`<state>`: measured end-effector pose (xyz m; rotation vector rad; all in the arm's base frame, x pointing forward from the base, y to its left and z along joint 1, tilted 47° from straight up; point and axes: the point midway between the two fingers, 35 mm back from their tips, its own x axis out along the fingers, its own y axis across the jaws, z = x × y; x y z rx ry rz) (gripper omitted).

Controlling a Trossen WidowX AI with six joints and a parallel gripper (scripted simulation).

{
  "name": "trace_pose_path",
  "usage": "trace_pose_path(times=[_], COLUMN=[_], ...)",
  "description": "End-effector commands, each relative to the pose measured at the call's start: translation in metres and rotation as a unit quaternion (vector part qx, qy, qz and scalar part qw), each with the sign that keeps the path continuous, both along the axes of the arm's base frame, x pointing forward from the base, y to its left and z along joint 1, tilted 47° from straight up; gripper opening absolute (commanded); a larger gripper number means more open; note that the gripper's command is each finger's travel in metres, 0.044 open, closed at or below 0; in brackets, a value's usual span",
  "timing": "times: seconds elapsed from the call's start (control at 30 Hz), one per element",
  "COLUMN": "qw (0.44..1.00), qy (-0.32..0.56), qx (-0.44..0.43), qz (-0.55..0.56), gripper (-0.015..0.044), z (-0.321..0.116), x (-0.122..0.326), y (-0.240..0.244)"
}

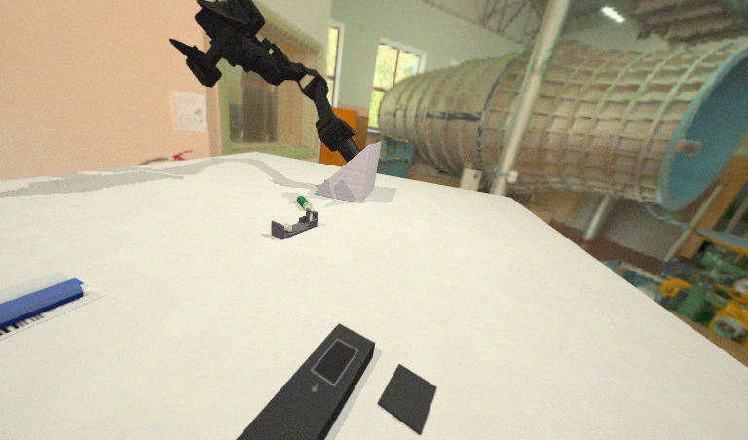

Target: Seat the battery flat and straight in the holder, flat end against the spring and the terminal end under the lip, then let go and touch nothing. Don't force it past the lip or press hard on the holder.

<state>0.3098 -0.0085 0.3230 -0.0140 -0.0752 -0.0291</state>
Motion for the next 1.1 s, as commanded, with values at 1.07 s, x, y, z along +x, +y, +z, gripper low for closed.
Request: trace_pose_path(times=[1.07], qw=[0.504], qy=[-0.001], qx=[0.534], qz=[-0.679], gripper=[0.0231], z=[-0.29], x=[-0.111], y=[-0.068])
